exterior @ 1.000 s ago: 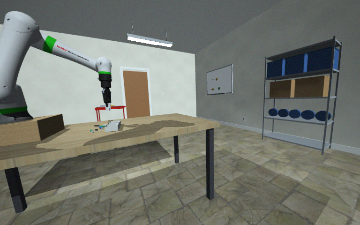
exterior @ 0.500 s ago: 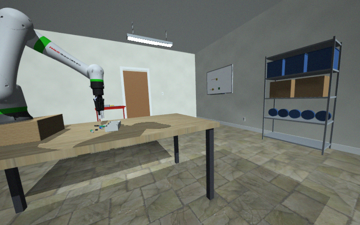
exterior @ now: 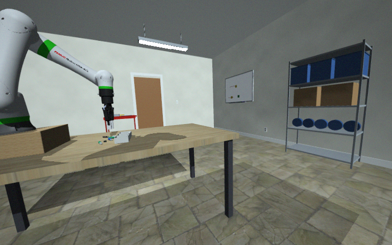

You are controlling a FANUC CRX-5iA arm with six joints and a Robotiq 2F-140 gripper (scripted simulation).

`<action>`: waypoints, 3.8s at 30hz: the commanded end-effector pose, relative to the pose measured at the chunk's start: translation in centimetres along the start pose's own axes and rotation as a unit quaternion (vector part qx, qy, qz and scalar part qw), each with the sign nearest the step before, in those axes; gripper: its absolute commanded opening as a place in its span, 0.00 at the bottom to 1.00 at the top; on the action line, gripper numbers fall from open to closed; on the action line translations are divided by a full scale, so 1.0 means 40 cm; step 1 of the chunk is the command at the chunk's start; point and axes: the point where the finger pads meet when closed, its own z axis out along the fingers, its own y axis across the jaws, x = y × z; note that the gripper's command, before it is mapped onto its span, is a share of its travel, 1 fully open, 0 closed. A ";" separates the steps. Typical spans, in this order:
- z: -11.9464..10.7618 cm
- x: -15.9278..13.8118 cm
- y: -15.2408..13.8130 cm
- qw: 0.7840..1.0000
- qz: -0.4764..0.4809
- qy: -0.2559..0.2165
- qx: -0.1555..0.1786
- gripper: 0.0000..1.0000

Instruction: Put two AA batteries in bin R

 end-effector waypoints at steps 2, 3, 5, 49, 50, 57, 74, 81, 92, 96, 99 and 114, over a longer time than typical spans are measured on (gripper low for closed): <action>0.000 0.002 -0.001 1.000 0.000 0.000 0.000 0.17; 0.000 0.002 -0.001 1.000 0.000 0.000 0.000 0.17; 0.000 0.002 -0.001 1.000 0.000 0.000 0.000 0.17; 0.162 0.004 -0.001 1.000 0.000 0.000 0.000 0.17; 0.165 0.004 -0.001 1.000 0.000 0.000 0.000 0.17; 0.185 0.003 -0.001 1.000 0.000 0.000 0.000 0.17; 0.185 0.003 -0.001 1.000 0.000 0.000 0.000 0.05; 0.185 0.003 -0.001 1.000 0.000 0.000 0.000 0.05; 0.185 0.003 -0.001 1.000 0.000 0.000 0.000 0.05; 0.185 0.003 -0.001 1.000 0.000 0.000 0.000 0.05; 0.185 0.003 -0.001 1.000 0.000 0.000 0.000 0.05; 0.093 0.003 -0.001 1.000 0.000 0.000 0.000 0.05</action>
